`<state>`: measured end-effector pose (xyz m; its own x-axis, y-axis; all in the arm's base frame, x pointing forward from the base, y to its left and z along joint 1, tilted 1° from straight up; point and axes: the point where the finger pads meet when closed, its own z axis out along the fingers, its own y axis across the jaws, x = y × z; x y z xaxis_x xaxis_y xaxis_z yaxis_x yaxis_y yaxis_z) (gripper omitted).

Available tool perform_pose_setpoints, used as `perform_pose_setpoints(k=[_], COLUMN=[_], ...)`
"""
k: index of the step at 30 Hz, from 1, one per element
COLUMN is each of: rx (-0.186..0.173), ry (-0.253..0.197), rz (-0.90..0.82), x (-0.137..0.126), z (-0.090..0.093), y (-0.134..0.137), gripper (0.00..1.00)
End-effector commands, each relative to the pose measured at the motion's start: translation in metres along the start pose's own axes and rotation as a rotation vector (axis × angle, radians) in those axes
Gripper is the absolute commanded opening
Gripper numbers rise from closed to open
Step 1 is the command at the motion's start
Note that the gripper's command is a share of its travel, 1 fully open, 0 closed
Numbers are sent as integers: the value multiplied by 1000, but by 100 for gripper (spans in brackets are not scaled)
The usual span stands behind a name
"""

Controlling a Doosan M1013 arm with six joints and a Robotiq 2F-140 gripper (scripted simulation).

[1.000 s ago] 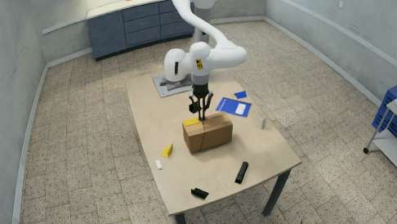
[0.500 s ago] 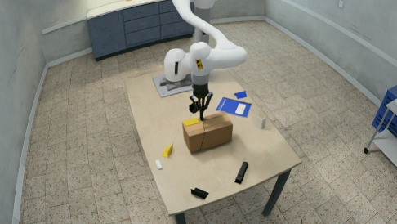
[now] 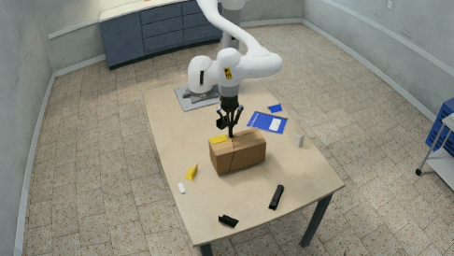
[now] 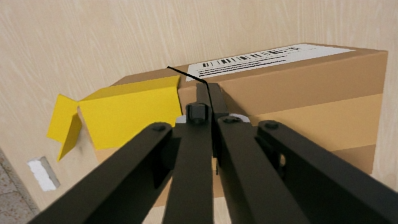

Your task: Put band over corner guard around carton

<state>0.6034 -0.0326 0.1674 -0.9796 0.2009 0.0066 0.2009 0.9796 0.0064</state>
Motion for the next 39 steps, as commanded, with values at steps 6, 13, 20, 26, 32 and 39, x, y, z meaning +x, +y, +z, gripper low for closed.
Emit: perform_pose_setpoints(k=[6,13,20,26,32,39], rx=[-1,-1,-1,-1,-1,-1], ry=[-1,-1,-1,-1,-1,-1], rz=[0,0,0,0,0,0], x=[0,0,0,0,0,0], z=[-1,-1,-4,-9,-15,-17], y=[0,0,0,0,0,0], gripper=[10,10,10,10,10,10])
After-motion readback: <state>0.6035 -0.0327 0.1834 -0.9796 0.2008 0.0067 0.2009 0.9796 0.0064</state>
